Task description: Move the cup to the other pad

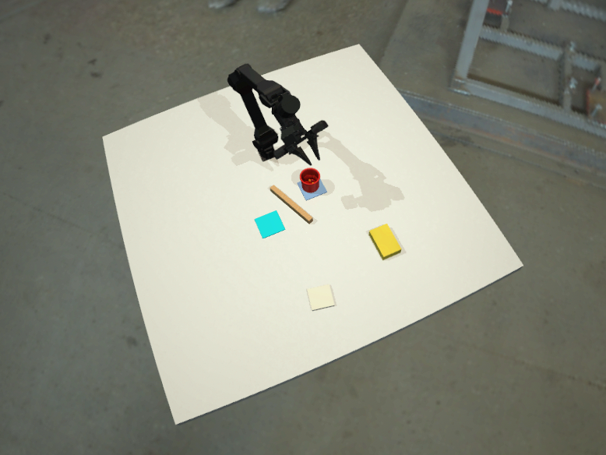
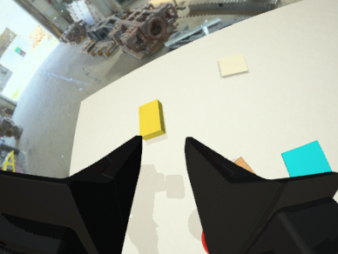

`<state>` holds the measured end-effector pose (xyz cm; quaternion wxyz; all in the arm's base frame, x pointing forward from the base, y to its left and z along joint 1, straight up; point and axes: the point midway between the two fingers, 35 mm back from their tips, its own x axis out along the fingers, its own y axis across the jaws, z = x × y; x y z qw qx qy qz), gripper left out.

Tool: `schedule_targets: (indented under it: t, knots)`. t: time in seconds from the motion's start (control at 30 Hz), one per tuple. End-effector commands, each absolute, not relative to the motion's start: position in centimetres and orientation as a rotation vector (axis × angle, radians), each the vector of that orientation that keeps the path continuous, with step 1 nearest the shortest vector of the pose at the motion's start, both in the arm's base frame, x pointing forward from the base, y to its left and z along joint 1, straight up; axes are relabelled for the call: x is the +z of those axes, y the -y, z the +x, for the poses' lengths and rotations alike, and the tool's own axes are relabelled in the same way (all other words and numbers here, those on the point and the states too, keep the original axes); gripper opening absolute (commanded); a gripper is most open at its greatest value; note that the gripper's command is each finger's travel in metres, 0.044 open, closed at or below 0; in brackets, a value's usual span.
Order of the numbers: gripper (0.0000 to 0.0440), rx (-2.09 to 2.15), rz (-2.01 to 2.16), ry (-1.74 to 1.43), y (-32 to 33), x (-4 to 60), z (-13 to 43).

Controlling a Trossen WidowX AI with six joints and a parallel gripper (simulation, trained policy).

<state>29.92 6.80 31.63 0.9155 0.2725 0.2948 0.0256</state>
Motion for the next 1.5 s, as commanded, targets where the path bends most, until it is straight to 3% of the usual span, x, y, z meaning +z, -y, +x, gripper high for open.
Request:
schedule_targets:
  t: [0.0,0.8,1.47]
  knots:
    - [0.0139,0.035,0.607,-0.663,-7.3,31.3,29.7]
    - [0.012,-0.187,0.77,-1.023,-9.1,27.8,27.7]
    - [0.0139,-0.433,0.707,-1.288,-8.1,22.7,25.2]
